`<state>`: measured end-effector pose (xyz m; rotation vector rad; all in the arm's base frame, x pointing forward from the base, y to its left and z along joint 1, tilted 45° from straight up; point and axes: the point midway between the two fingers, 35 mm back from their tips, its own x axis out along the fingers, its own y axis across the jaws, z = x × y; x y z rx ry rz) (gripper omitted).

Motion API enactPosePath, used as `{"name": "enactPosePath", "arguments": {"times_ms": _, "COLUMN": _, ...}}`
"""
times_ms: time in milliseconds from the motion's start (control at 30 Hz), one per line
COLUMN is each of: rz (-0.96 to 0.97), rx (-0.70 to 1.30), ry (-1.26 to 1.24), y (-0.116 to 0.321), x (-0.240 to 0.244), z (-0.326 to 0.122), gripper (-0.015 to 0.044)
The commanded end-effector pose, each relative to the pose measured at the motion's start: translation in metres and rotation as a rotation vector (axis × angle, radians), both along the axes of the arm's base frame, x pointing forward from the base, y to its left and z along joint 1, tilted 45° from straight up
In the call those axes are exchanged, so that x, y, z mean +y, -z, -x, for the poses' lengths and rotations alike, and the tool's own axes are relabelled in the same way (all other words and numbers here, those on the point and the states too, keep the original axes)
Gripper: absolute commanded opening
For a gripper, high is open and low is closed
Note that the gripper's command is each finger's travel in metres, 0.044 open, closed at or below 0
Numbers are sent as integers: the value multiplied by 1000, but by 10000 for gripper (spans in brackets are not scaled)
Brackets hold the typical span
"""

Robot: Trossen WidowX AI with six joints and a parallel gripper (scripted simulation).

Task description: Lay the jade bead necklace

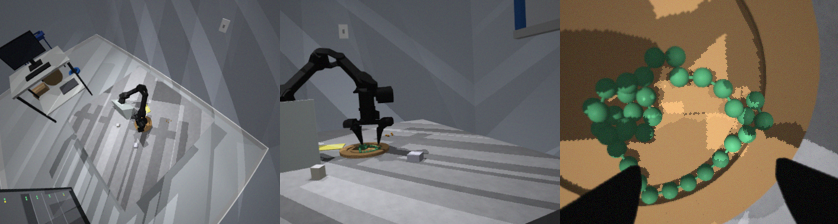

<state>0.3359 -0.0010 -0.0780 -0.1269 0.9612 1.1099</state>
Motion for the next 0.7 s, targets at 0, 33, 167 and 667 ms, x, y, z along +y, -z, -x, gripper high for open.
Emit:
{"name": "enactPosePath", "arguments": {"times_ms": 0, "rz": 42, "rx": -262, "ry": -275, "y": -15, "x": -2, "z": 41, "gripper": 151}}
{"name": "enactPosePath", "arguments": {"times_ms": 33, "rz": 43, "rx": -271, "ry": -284, "y": -15, "x": -2, "z": 42, "gripper": 125}}
{"name": "enactPosePath", "arguments": {"times_ms": 167, "rz": 43, "rx": -271, "ry": -284, "y": -15, "x": -2, "z": 42, "gripper": 120}}
{"name": "enactPosePath", "arguments": {"times_ms": 667, "rz": 42, "rx": -271, "ry": -284, "y": -4, "x": 9, "z": 41, "gripper": 120}}
